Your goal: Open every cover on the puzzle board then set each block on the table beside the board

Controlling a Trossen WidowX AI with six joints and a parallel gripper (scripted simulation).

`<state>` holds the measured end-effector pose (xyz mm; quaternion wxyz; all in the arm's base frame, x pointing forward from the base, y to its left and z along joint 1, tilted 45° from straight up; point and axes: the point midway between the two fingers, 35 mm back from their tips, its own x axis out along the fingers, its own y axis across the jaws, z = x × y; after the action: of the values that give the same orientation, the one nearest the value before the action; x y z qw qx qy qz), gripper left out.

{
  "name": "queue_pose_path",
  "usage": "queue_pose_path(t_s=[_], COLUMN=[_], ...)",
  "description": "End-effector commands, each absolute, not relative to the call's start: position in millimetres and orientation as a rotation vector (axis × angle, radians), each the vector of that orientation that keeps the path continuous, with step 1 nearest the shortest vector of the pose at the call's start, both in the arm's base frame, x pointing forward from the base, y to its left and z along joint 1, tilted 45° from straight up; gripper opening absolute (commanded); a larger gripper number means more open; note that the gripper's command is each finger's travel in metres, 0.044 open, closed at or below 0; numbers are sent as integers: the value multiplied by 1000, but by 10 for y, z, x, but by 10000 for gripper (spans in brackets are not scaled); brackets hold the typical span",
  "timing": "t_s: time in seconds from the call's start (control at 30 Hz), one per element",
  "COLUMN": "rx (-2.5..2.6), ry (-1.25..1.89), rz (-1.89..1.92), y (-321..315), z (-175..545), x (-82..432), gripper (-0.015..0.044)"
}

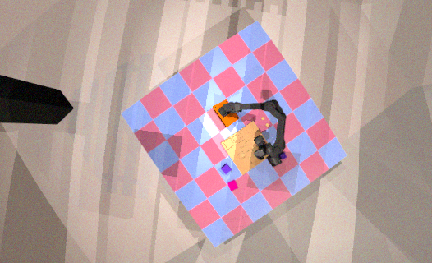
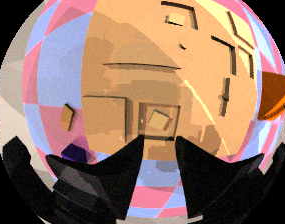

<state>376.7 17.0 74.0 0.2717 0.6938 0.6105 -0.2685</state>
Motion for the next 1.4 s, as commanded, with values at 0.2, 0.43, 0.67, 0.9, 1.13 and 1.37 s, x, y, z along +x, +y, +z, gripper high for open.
queue_pose_path(t_s=[0.2,0.43,0.67,0.9,1.13,1.37], rx=[1749,1672,1594,1515,1435,1354], ry=[1651,1650,1646,1639,1628,1615], rz=[-567,-471,-376,-284,-193,-105], y=[177,181,185,189,194,198], z=[728,725,721,718,714,711], x=[3769,3770,3771,3772,3772,3773], gripper=[144,144,144,144,144,144])
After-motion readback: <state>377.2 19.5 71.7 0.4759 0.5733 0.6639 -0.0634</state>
